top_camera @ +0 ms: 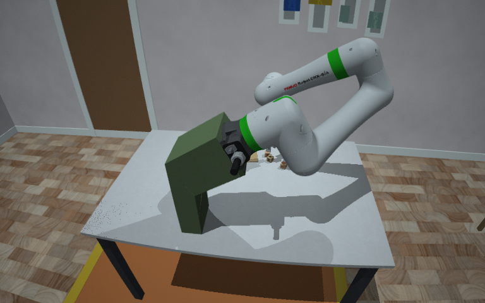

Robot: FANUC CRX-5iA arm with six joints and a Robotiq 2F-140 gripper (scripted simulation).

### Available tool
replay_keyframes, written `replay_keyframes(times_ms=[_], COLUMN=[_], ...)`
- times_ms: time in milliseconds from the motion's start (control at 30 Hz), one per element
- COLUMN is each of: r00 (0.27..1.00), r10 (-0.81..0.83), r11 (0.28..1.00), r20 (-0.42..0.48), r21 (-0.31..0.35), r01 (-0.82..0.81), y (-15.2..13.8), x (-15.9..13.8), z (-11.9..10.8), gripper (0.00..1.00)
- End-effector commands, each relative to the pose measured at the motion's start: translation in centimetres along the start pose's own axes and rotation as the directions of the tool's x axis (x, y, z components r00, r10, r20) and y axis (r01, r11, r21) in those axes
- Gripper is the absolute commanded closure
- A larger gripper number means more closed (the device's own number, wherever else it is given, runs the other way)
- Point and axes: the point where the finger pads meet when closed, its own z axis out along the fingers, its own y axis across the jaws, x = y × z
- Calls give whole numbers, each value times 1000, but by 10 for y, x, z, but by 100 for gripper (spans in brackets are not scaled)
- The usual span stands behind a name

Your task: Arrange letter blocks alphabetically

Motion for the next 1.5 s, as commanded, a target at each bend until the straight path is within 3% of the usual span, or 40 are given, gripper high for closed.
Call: replay_keyframes(times_ms=[0, 833, 1467], r00=[1000, 1000, 1000], r10=[0, 0, 0], r11=[1000, 1000, 1000], r20=[0, 0, 0], r21=[0, 0, 0], r01=[0, 0, 0], y=[0, 0, -1], x=[0, -1, -1], z=[3, 36, 40], gripper=[72, 72, 72])
